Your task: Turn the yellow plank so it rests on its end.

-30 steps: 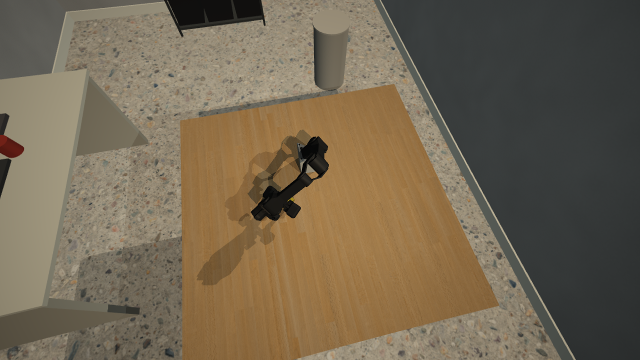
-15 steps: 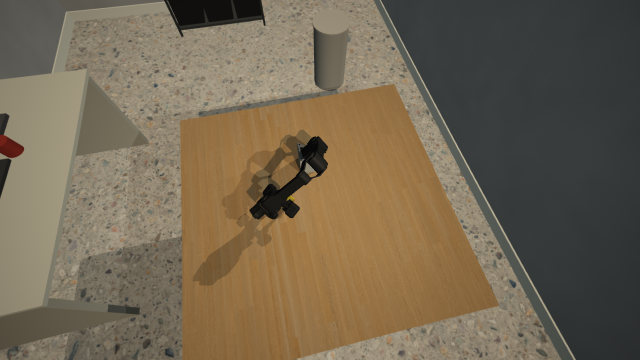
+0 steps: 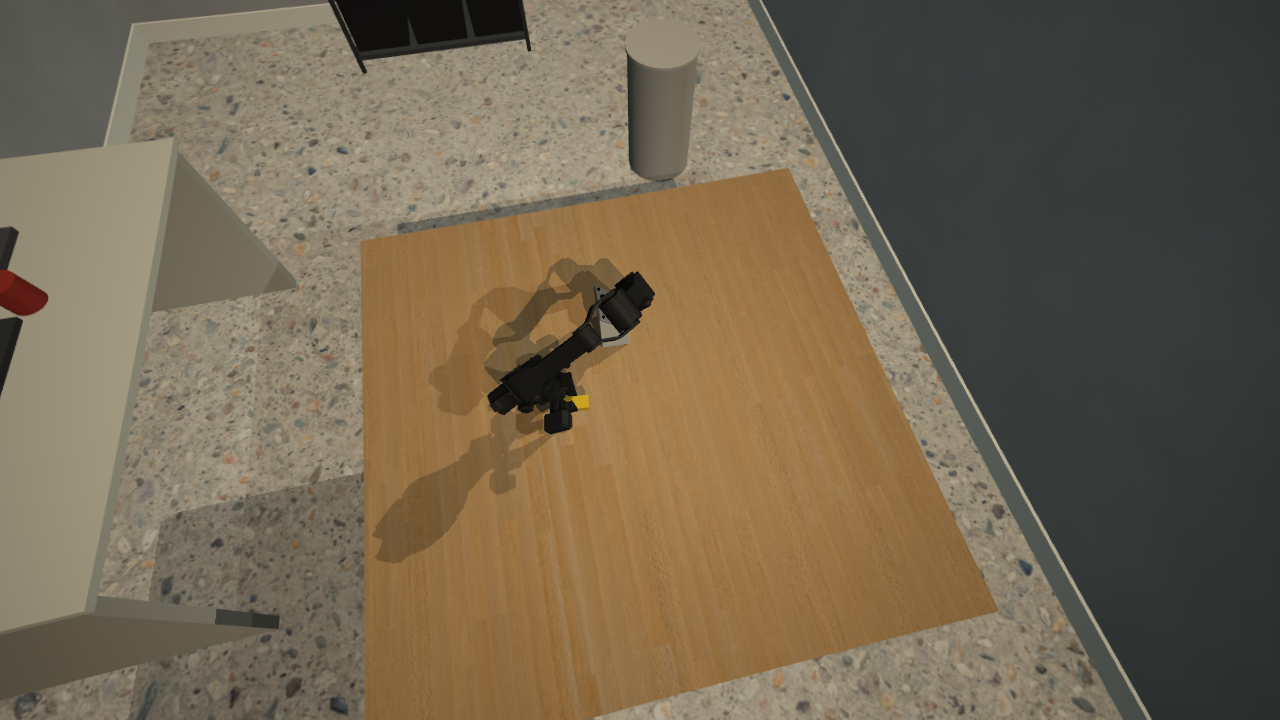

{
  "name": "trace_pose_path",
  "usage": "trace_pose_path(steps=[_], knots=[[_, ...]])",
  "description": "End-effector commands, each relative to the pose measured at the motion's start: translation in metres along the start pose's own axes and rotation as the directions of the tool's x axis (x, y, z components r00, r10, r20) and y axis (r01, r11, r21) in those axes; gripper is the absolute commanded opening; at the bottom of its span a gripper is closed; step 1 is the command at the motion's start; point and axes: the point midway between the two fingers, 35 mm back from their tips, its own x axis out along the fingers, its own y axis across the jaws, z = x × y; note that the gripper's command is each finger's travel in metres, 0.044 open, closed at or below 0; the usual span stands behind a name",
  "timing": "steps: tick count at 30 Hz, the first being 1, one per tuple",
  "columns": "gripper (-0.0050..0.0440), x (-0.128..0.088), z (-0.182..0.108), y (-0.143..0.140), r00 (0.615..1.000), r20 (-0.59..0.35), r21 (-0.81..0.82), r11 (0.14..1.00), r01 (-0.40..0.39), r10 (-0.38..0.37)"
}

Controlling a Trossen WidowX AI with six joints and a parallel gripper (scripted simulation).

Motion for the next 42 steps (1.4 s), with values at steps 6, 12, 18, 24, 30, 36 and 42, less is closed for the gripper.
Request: trace_pose_path(steps=[6, 12, 18, 24, 30, 36, 42], knots=[[0.0125, -0.006, -0.004, -0.001, 0.981, 0.069, 0.336, 0.922, -0.195, 0.182], [0.0125, -0.005, -0.004, -0.001, 0.978, 0.075, 0.371, 0.905, -0.210, 0.196], [0.0125, -0.005, -0.004, -0.002, 0.979, 0.084, 0.372, 0.905, -0.204, 0.186], [0.0125, -0.004, -0.006, -0.001, 0.976, 0.153, 0.372, 0.906, -0.201, 0.154], [0.0125, -0.003, -0.009, 0.000, 0.960, 0.258, 0.373, 0.906, -0.202, 0.108], [0.0125, 0.001, -0.018, 0.005, 0.853, 0.521, 0.373, 0.906, -0.203, -0.023], [0.0125, 0.009, -0.026, 0.010, 0.623, 0.762, 0.372, 0.906, -0.202, -0.174]])
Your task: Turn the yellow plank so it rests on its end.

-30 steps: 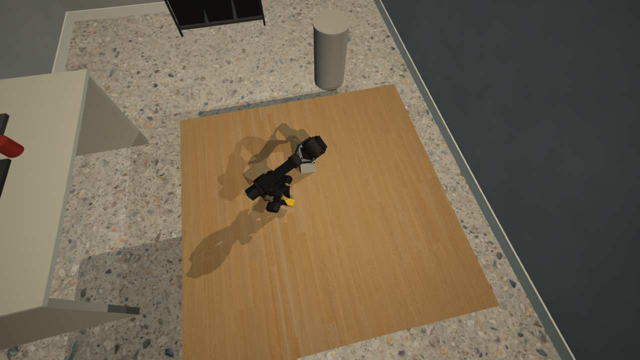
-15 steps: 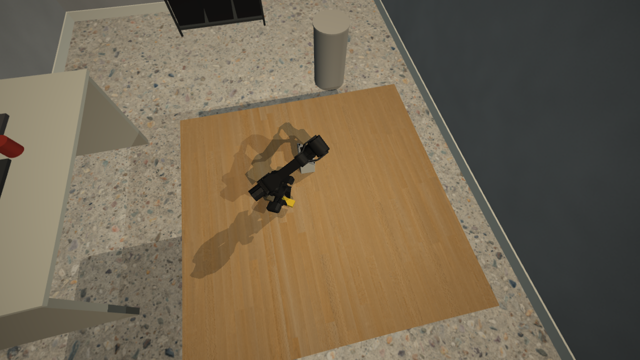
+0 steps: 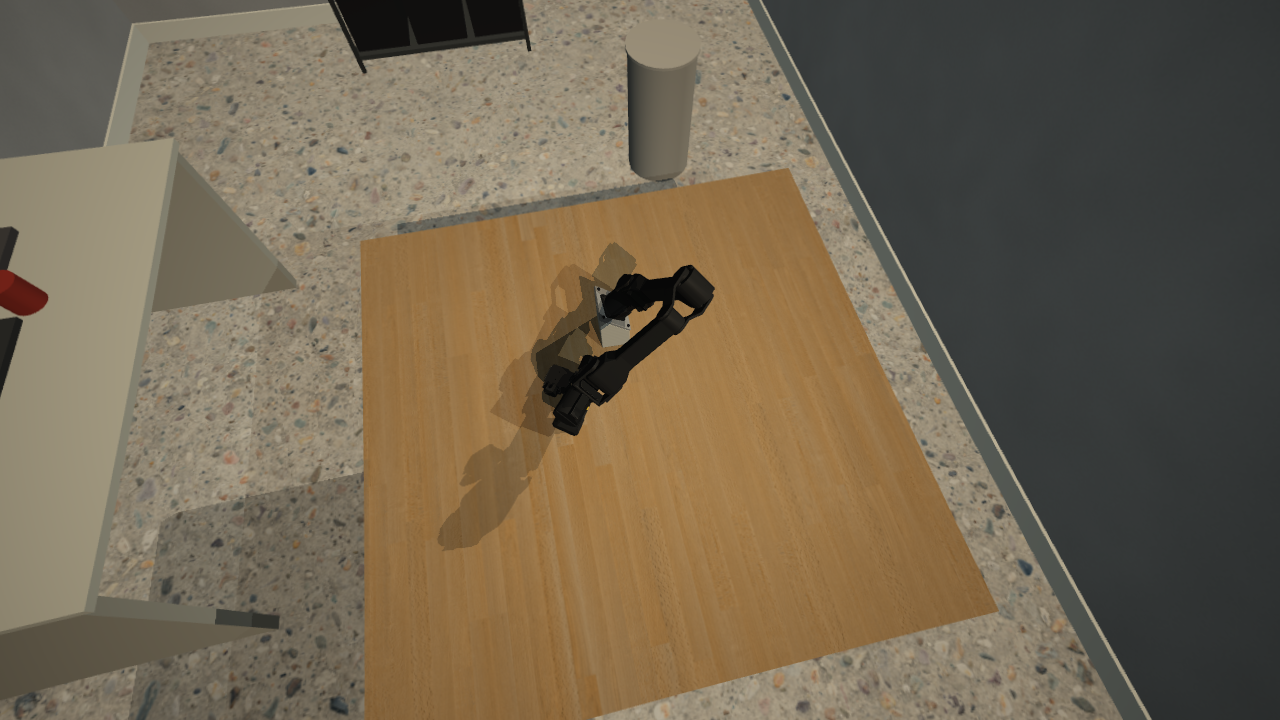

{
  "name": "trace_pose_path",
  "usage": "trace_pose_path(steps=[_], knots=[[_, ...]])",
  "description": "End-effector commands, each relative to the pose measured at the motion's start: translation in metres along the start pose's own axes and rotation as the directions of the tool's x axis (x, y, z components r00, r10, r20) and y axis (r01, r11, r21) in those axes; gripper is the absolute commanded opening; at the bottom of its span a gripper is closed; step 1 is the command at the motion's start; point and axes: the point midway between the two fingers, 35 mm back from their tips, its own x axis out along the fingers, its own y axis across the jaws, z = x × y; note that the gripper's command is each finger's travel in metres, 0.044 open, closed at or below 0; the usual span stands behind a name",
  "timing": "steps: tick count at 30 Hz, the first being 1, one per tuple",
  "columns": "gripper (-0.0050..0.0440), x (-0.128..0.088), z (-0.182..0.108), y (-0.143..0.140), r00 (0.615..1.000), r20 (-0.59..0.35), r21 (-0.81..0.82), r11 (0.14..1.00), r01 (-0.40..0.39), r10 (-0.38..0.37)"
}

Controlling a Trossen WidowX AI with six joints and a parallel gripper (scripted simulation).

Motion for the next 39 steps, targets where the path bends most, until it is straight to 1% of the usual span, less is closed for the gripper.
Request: trace_pose_path(steps=[1, 3, 4, 5, 8, 11, 15, 18, 20, 22, 24, 39], knots=[[0.0125, -0.001, -0.009, 0.000, 0.968, 0.251, 0.006, 1.000, -0.016, 0.014], [0.0125, -0.001, -0.009, 0.000, 0.968, 0.251, 0.006, 1.000, -0.016, 0.014], [0.0125, -0.001, -0.012, 0.004, 0.952, 0.305, 0.004, 1.000, -0.019, 0.017], [0.0125, 0.003, -0.012, 0.002, 0.934, 0.358, 0.009, 1.000, -0.008, 0.004], [0.0125, 0.005, -0.016, 0.002, 0.867, 0.498, 0.010, 1.000, -0.006, 0.001], [0.0125, 0.008, -0.020, 0.001, 0.793, 0.609, 0.009, 1.000, -0.007, 0.000], [0.0125, 0.011, -0.023, 0.001, 0.706, 0.708, 0.009, 1.000, -0.006, -0.002], [0.0125, 0.012, -0.024, 0.001, 0.664, 0.748, 0.009, 1.000, -0.005, -0.004], [0.0125, 0.012, -0.024, 0.001, 0.664, 0.748, 0.009, 1.000, -0.005, -0.004], [0.0125, 0.013, -0.025, 0.001, 0.649, 0.761, 0.009, 1.000, -0.005, -0.003], [0.0125, 0.013, -0.025, 0.001, 0.643, 0.766, 0.008, 1.000, -0.006, -0.003], [0.0125, 0.015, -0.026, 0.001, 0.646, 0.763, 0.007, 1.000, -0.007, -0.001]])
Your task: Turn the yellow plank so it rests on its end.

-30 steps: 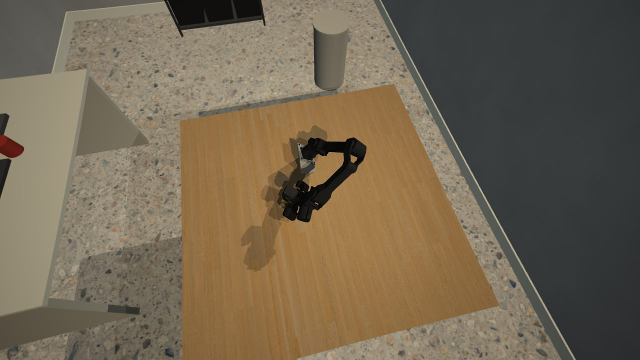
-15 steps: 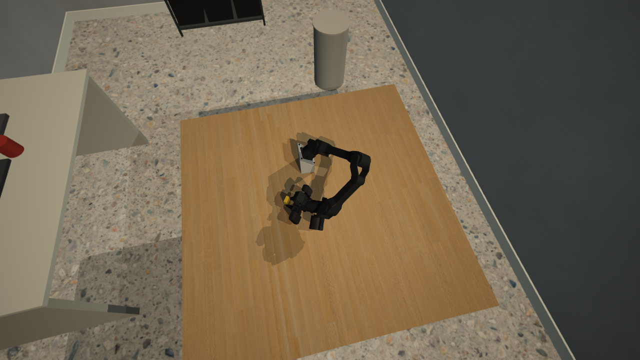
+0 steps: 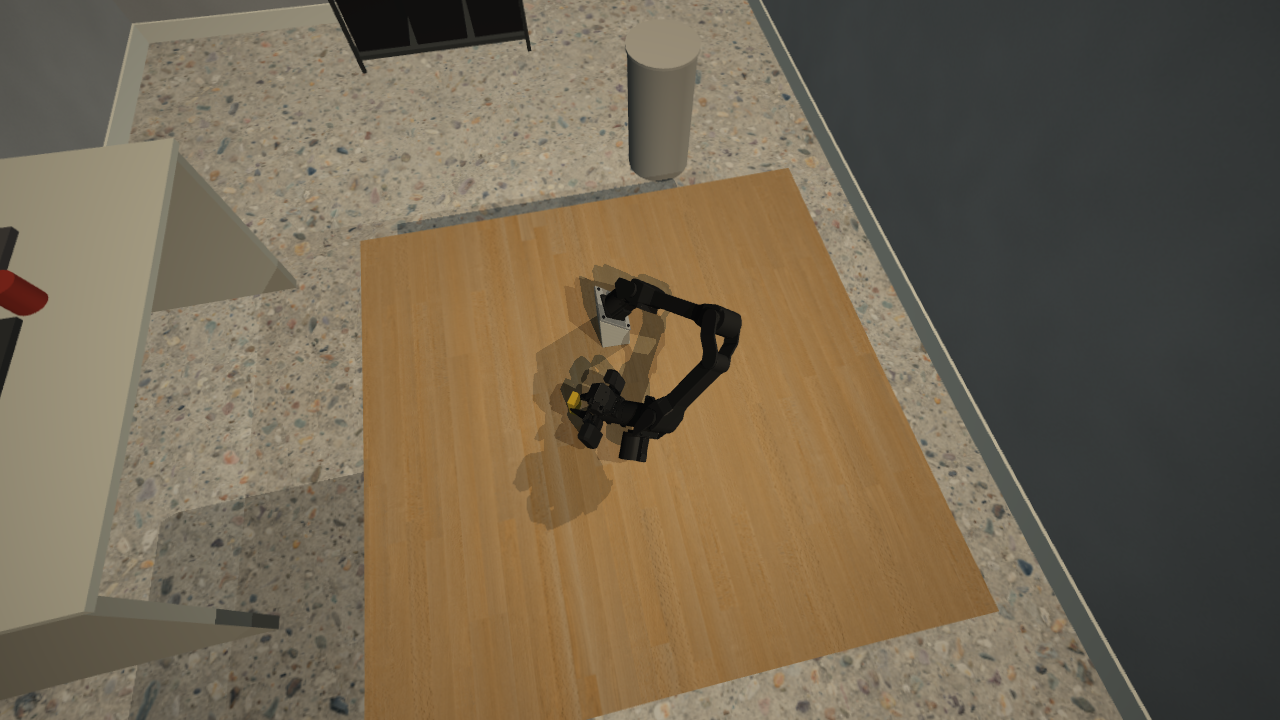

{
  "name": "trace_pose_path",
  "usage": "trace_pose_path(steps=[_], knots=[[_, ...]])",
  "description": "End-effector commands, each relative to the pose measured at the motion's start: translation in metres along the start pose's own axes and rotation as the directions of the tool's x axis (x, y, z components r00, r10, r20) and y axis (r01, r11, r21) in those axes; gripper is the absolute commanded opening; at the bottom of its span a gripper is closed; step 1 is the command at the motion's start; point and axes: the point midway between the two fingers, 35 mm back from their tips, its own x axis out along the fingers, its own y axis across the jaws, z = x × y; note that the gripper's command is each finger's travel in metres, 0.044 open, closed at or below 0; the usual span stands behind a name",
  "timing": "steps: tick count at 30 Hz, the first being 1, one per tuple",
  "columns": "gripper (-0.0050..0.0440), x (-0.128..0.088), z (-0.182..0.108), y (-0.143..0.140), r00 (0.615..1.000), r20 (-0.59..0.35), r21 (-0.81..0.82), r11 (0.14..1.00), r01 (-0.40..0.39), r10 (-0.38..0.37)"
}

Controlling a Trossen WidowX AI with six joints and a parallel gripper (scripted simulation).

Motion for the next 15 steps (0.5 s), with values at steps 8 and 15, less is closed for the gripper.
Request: trace_pose_path(steps=[8, 15], knots=[[0.0125, -0.0005, -0.0068, 0.0032, 1.000, -0.006, 0.005, 1.000, -0.012, 0.012], [0.0125, 0.0000, -0.0083, 0.0028, 1.000, -0.006, 0.003, 1.000, -0.012, 0.012]])
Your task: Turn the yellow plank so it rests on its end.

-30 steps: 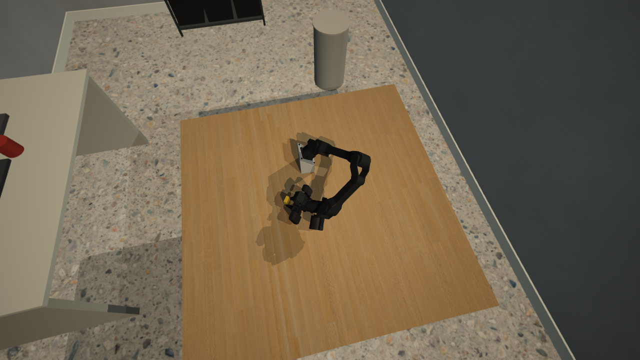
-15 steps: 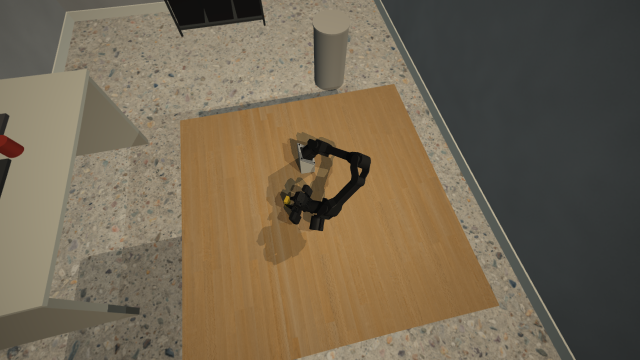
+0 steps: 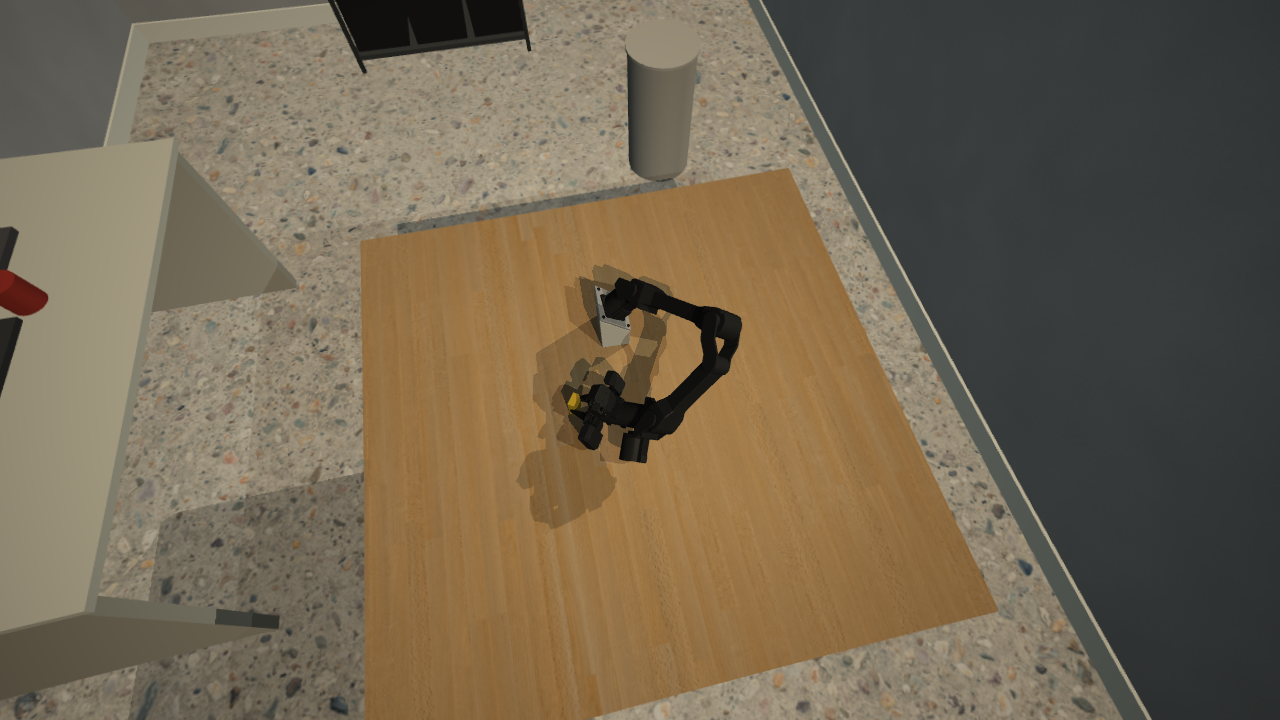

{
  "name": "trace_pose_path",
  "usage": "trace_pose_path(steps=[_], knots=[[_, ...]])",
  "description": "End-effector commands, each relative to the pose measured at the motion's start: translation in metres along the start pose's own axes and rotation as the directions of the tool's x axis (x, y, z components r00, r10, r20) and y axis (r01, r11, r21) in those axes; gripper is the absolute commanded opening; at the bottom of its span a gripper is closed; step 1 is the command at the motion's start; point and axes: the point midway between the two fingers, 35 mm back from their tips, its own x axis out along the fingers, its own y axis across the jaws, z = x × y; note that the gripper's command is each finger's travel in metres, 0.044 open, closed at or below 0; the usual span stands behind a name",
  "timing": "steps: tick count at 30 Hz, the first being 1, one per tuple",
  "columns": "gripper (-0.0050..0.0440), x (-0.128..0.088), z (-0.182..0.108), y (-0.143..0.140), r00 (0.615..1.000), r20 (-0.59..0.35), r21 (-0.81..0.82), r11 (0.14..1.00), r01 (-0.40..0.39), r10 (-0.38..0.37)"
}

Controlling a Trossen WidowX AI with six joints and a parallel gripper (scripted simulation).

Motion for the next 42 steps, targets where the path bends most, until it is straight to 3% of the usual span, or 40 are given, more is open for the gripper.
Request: trace_pose_path(steps=[1, 37, 38, 42], knots=[[0.0125, -0.0033, -0.0019, 0.0029, 1.000, -0.008, 0.003, 1.000, -0.013, 0.013], [0.0125, -0.0020, -0.0034, 0.0024, 1.000, -0.008, 0.003, 1.000, -0.010, 0.010], [0.0440, -0.0020, -0.0034, 0.0024, 1.000, -0.008, 0.003, 1.000, -0.010, 0.010], [0.0440, -0.0020, -0.0034, 0.0024, 1.000, -0.008, 0.003, 1.000, -0.010, 0.010]])
